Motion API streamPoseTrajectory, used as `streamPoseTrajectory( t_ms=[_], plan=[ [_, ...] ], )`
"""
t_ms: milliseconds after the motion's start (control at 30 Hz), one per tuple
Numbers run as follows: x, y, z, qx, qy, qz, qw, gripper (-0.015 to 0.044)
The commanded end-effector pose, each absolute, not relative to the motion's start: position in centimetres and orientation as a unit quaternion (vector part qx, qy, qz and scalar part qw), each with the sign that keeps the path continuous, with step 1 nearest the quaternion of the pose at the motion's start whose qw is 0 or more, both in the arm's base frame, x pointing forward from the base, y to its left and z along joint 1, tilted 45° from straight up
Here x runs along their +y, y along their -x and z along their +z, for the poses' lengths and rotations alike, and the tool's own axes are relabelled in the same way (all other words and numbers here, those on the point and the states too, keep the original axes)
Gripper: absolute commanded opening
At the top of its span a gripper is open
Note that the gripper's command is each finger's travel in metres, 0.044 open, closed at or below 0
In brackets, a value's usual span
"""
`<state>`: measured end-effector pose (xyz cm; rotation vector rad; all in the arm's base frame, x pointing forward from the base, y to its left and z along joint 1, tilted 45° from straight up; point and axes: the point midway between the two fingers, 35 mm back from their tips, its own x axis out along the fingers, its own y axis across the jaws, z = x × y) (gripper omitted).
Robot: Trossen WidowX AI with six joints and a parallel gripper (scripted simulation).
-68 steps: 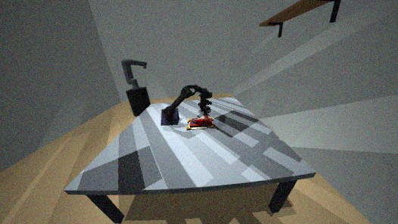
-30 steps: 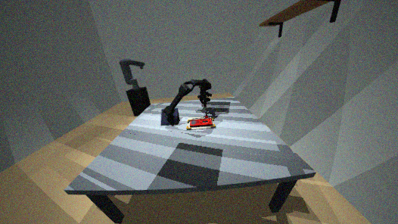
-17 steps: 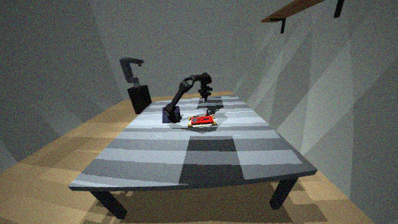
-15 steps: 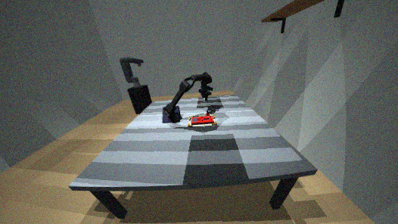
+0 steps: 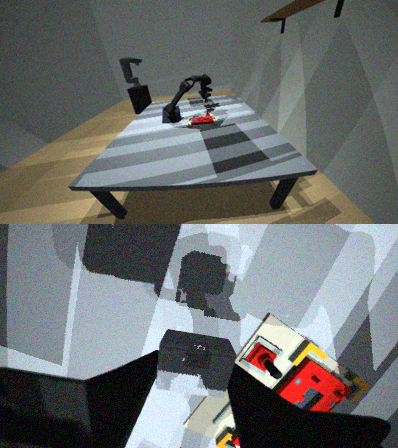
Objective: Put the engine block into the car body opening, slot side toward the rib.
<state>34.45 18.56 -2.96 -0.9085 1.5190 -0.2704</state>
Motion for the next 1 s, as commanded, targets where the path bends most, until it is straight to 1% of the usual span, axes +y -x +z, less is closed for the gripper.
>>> streamPoseTrajectory(
  t_ms=[0, 433, 767, 967],
  plan=[
    [18.4, -34.3, -2.7, 0.642, 0.402, -0.104, 0.645, 0.0],
    [17.9, -33.2, -3.2, 0.494, 0.413, -0.011, 0.765, 0.0],
    [16.9, -32.2, -3.3, 0.358, 0.413, 0.055, 0.836, 0.0],
    [16.8, -32.1, -3.1, 0.347, 0.413, 0.058, 0.84, 0.0]
  ],
)
